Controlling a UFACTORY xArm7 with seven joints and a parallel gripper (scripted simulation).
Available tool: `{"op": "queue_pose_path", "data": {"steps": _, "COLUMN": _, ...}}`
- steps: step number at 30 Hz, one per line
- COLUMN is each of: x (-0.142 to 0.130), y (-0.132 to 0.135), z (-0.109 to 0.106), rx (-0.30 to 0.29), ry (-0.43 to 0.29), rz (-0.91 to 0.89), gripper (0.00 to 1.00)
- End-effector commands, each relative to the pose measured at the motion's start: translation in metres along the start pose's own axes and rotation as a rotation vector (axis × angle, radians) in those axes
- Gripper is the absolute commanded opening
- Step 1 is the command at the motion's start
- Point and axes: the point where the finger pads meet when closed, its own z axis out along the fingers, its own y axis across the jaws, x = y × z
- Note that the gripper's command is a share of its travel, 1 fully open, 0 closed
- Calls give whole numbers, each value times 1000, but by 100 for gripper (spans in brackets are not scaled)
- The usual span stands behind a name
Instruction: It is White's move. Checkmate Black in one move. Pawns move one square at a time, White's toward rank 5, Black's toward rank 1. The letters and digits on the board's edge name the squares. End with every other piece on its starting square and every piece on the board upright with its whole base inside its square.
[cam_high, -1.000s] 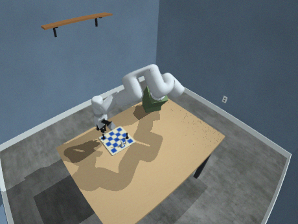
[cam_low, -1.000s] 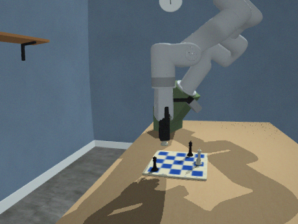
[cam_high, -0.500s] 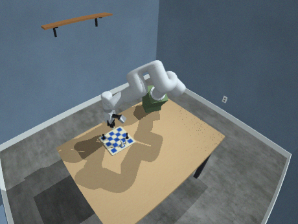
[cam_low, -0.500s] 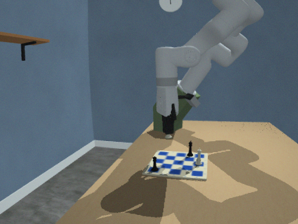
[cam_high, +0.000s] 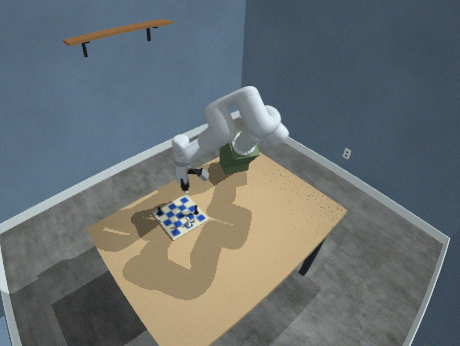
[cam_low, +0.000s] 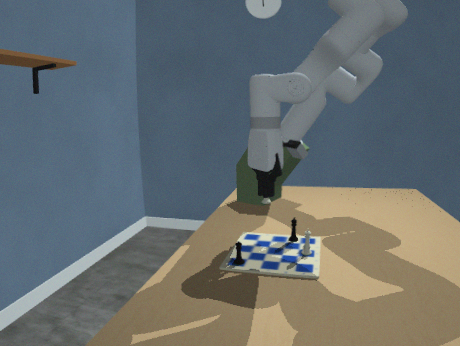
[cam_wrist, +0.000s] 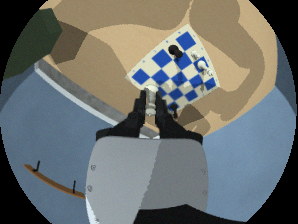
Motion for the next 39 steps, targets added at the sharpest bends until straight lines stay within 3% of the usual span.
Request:
{"op": "queue_pose_path", "data": {"steps": 1, "x": 0, "y": -1, "z": -1, "rx": -5, "ry": -7, "rz": -3, "gripper": 0}}
{"op": "queue_pose_path", "data": {"steps": 16, "x": 0, "y": -1, "z": 16, "rx": -7, "ry": -7, "rz": -4, "gripper": 0}}
{"op": "queue_pose_path", "data": {"steps": 31, "x": 0, "y": -1, "z": 84, "rx": -7, "ry": -7, "rz": -4, "gripper": 0}}
{"op": "queue_pose_path", "data": {"steps": 39, "x": 0, "y": -1, "z": 95, "rx": -7, "ry": -7, "rz": -4, "gripper": 0}}
